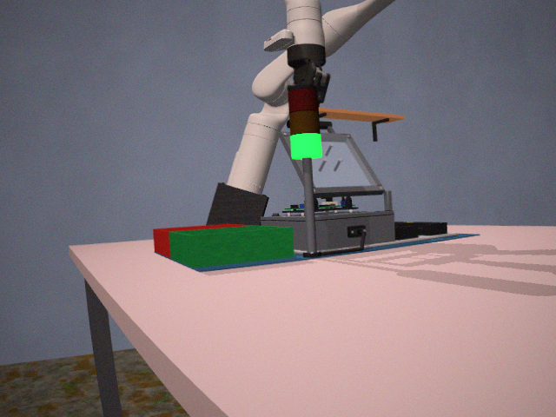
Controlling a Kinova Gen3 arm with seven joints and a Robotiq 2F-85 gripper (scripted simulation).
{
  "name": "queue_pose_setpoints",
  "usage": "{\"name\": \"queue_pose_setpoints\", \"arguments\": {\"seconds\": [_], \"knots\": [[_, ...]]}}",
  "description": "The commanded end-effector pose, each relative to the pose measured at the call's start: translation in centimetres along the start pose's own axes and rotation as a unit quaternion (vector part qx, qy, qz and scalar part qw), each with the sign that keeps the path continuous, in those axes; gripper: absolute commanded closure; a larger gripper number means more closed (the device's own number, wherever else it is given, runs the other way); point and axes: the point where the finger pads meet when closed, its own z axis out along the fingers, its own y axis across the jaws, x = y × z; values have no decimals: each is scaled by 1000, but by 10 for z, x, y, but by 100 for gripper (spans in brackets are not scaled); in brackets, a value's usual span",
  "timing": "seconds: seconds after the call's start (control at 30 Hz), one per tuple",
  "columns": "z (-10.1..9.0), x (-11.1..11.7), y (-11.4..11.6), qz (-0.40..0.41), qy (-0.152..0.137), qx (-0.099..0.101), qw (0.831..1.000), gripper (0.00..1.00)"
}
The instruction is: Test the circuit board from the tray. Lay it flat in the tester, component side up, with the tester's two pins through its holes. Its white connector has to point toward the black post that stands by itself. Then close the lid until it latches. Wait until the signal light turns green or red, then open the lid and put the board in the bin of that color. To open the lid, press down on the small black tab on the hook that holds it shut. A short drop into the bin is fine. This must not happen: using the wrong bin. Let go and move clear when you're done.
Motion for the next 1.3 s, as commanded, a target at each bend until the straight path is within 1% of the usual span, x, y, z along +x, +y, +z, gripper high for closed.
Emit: {"name": "queue_pose_setpoints", "arguments": {"seconds": [0.0, 0.23, 0.3, 0.67, 0.8, 0.9, 1.27], "knots": [[-16, 2, -28, -1, 2, 22, 1000, 100], [-29, 2, -52, -1, 2, 22, 1000, 100], [-29, 2, -52, -1, 2, 22, 1000, 100], [-40, 1, -88, 0, 1, 24, 1000, 100], [-42, 1, -99, 0, 1, 25, 1000, 100], [-42, 1, -100, -1, 2, 23, 1000, 100], [-44, 1, -125, 0, 2, 23, 1000, 100]]}}
